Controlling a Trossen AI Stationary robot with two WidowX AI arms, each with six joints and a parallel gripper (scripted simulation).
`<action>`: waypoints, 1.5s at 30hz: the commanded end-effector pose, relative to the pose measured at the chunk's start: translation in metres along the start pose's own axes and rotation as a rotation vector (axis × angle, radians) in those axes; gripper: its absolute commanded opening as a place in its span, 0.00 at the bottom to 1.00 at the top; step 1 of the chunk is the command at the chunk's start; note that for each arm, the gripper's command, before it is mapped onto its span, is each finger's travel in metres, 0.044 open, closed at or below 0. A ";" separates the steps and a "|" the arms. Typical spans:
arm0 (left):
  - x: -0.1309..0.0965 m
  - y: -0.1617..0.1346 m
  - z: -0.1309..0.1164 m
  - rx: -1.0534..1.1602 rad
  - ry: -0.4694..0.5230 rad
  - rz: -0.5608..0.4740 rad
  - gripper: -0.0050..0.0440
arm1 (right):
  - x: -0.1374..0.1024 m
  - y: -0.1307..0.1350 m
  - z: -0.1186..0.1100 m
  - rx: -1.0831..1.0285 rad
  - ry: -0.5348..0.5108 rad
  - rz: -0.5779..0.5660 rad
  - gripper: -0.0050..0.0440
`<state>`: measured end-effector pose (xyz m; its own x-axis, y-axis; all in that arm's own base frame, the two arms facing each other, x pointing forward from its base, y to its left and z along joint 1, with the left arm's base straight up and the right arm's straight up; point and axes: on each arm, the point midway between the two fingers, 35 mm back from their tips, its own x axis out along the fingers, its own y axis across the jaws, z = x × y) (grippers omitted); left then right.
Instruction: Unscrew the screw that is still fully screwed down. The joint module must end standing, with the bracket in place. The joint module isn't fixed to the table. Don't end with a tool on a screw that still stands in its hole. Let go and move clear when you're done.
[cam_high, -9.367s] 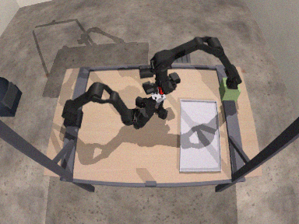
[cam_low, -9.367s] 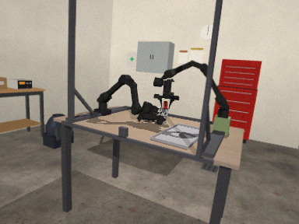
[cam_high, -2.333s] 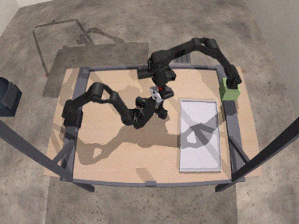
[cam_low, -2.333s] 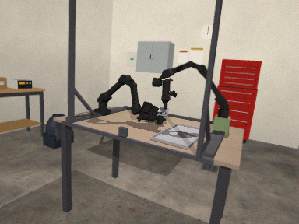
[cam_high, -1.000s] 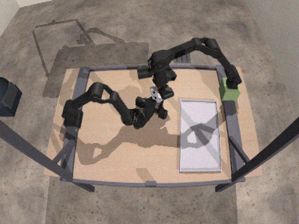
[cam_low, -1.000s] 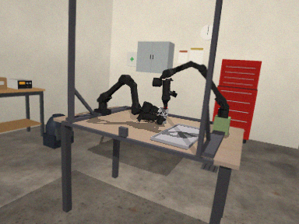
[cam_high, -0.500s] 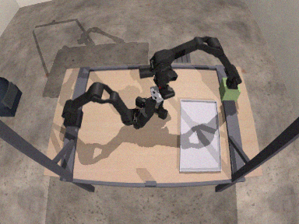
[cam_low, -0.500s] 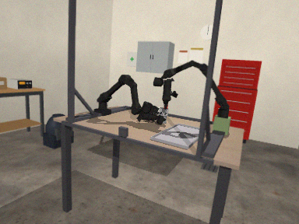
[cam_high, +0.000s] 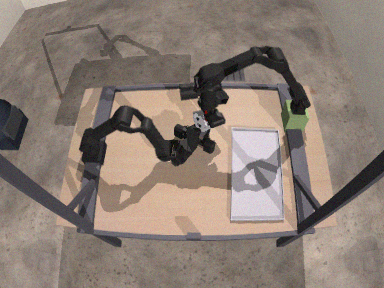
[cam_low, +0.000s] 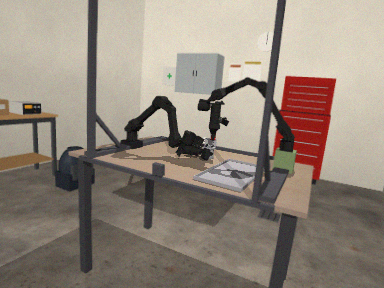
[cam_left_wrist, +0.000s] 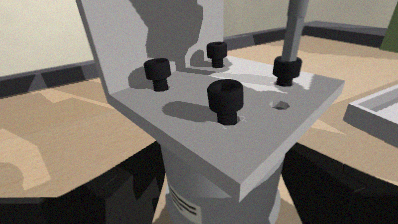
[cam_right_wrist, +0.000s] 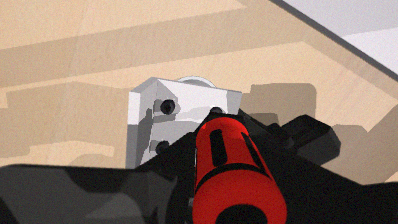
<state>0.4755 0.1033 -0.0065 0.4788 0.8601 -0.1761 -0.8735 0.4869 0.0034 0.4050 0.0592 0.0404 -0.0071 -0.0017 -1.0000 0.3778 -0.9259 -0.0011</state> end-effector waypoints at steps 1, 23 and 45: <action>0.002 -0.003 0.011 -0.025 -0.013 -0.001 0.60 | -0.018 0.001 -0.002 0.001 0.051 0.007 0.37; 0.002 -0.003 0.011 -0.025 -0.013 -0.001 0.60 | -0.012 0.001 -0.001 0.002 0.038 0.005 0.37; 0.002 -0.003 0.011 -0.025 -0.013 -0.001 0.60 | -0.012 0.002 -0.004 0.002 0.043 0.009 0.37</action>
<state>0.4755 0.1033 -0.0065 0.4788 0.8601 -0.1761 -0.8735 0.4869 0.0034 0.4044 0.0590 0.0404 0.0006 0.0004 -1.0000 0.3771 -0.9262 -0.0002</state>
